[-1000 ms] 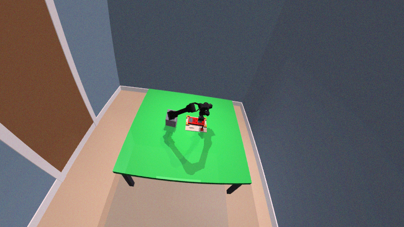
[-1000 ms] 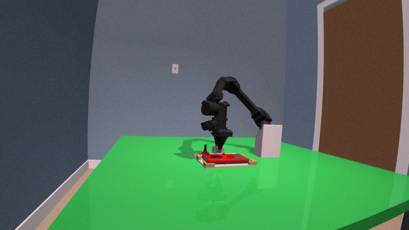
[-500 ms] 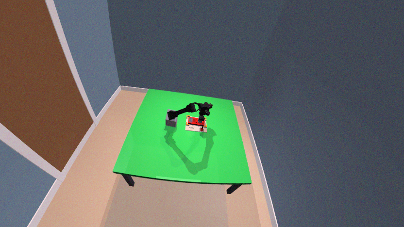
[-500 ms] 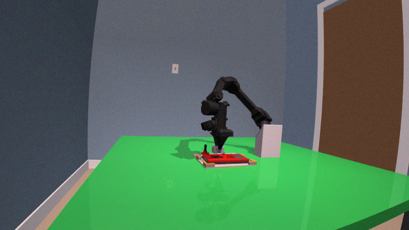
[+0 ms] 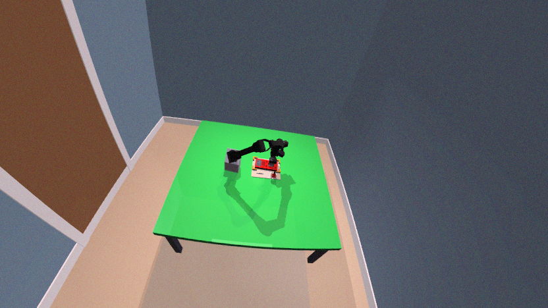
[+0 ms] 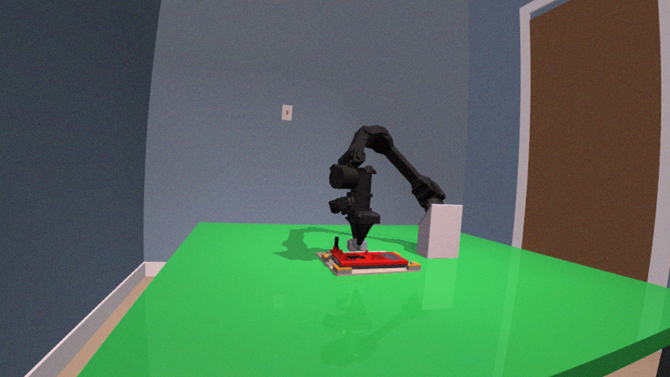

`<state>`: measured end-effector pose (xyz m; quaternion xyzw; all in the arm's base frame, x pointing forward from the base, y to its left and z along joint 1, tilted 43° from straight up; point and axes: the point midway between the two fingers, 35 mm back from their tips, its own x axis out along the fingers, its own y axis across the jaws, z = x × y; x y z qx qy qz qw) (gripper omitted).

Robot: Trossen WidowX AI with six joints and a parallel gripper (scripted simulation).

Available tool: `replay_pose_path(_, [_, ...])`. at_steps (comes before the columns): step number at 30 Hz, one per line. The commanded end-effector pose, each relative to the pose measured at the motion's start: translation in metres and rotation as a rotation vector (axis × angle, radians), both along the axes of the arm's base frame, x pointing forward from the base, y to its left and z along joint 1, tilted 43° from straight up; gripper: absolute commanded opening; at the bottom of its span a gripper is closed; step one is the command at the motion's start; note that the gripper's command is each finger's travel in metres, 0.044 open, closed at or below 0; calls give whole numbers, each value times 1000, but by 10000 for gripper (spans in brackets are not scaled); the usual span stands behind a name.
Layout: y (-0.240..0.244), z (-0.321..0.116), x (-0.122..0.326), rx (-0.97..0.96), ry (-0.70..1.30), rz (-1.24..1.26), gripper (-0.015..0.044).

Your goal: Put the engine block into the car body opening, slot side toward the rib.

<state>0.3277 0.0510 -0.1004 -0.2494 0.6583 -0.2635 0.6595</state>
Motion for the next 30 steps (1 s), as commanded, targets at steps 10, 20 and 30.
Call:
replay_pose_path(10, [1,0,0,5,91,99,159])
replay_pose_path(20, [1,0,0,4,-9,-10,159])
replay_pose_path(30, [0,0,-1,4,-23,-25,159])
